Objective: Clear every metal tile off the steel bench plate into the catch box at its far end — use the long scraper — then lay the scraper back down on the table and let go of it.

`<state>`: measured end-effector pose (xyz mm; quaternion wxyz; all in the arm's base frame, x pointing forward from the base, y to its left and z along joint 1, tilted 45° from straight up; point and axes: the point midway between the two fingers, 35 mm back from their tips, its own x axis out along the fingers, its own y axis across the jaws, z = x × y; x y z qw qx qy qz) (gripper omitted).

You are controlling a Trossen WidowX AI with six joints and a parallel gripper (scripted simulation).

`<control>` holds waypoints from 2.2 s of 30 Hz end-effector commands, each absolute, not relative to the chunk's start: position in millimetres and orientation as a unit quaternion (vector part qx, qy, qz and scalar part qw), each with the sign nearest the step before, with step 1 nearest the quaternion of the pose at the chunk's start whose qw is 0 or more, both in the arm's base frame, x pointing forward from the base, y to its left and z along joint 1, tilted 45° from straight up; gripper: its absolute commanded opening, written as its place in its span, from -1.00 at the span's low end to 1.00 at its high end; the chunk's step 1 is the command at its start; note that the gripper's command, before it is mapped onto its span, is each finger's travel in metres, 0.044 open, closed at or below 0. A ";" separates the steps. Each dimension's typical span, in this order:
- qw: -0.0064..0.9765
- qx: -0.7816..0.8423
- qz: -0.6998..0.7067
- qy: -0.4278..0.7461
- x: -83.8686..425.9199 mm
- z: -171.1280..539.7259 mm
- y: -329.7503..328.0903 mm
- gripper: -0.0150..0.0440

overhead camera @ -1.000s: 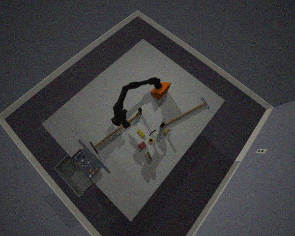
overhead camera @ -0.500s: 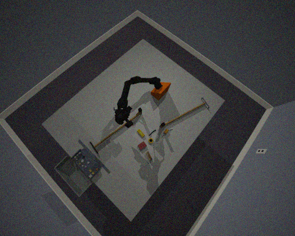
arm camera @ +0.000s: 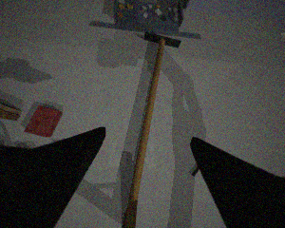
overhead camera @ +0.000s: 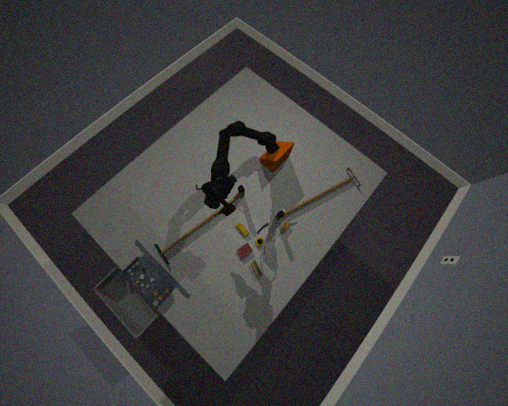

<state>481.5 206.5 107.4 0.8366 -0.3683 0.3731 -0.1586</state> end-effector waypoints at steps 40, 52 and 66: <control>0.893 -0.410 -0.065 0.177 343.0 185.1 304.4 1.00; 0.903 -0.407 -0.042 0.130 298.9 199.5 311.6 1.00; 0.914 -0.397 -0.017 0.082 248.9 211.8 309.3 1.00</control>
